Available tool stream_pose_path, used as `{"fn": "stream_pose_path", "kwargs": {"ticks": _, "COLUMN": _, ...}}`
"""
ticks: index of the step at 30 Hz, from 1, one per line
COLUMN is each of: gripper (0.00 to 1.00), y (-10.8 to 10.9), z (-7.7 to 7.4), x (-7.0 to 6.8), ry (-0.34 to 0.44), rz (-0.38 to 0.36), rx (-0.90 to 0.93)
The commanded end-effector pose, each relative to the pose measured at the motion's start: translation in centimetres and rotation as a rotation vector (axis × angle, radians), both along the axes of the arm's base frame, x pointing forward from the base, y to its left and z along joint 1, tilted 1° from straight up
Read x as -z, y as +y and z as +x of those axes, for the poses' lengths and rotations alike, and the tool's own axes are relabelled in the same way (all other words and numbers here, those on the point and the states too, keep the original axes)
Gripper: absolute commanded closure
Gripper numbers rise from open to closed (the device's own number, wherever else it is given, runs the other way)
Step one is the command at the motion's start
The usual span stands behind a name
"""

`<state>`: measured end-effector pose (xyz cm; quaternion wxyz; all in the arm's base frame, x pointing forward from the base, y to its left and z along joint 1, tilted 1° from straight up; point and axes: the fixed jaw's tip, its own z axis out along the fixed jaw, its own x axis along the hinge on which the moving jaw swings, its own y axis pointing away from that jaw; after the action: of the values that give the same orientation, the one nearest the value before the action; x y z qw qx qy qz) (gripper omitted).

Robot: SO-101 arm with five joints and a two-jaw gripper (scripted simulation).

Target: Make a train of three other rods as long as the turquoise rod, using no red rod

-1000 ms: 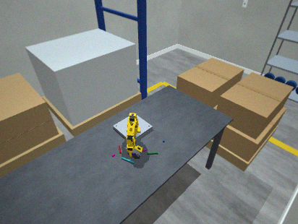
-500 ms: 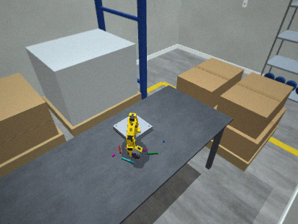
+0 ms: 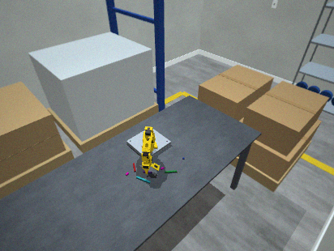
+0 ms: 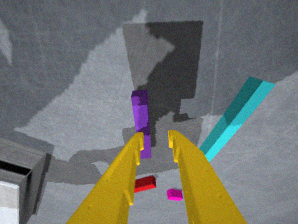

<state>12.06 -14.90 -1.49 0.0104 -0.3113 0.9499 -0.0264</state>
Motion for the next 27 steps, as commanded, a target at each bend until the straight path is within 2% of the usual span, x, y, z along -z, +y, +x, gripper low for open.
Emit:
{"fn": "stream_pose_path", "kwargs": {"ticks": 1, "gripper": 0.93, "y": 1.32, "z": -1.22, "x": 1.60, "ry": 0.059, "rz": 0.072, "rx": 0.016}}
{"fn": "stream_pose_path", "kwargs": {"ticks": 9, "gripper": 0.98, "y": 1.32, "z": -1.22, "x": 1.60, "ry": 0.059, "rz": 0.072, "rx": 0.016}}
{"fn": "stream_pose_path", "kwargs": {"ticks": 27, "gripper": 1.00, "y": 1.32, "z": -1.22, "x": 1.60, "ry": 0.059, "rz": 0.072, "rx": 0.016}}
